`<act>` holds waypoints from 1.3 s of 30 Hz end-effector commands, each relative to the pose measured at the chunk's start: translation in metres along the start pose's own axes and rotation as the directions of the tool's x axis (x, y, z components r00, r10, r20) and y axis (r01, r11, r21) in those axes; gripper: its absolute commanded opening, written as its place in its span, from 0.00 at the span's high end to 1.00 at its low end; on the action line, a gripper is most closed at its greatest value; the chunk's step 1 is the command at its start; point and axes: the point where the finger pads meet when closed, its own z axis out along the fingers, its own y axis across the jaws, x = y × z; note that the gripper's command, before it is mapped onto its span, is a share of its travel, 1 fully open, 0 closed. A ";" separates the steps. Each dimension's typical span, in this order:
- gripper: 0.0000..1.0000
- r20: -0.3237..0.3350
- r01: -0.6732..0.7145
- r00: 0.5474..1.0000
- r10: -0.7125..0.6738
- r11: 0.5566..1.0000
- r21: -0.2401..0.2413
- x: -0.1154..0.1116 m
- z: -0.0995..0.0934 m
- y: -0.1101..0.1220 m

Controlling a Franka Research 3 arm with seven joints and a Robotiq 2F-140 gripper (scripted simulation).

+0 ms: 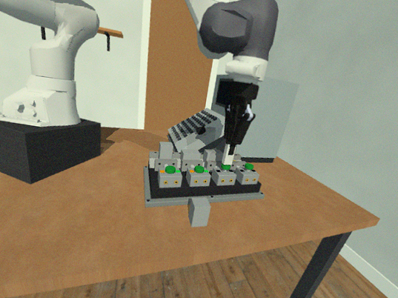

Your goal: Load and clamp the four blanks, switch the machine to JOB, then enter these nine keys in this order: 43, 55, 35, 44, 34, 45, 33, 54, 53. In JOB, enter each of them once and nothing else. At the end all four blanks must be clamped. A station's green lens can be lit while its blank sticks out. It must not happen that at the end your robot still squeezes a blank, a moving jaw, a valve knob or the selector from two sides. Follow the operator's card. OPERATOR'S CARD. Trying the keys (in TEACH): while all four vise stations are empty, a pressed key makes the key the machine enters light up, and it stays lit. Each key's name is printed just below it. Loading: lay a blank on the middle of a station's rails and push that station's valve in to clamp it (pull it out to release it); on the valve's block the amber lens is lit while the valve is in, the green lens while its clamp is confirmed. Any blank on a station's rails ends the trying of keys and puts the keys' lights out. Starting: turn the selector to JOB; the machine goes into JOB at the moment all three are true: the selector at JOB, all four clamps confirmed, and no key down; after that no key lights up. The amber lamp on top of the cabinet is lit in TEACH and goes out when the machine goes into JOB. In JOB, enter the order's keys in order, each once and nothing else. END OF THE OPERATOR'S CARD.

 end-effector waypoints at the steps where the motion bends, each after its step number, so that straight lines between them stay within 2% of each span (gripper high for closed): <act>1: 1.00 0.001 -0.007 1.000 0.007 1.000 0.001 0.000 0.000 0.000; 22: 1.00 0.001 -0.007 1.000 0.007 1.000 0.001 0.000 0.001 0.000; 39: 1.00 0.001 -0.007 1.000 0.007 1.000 0.001 0.000 0.011 0.000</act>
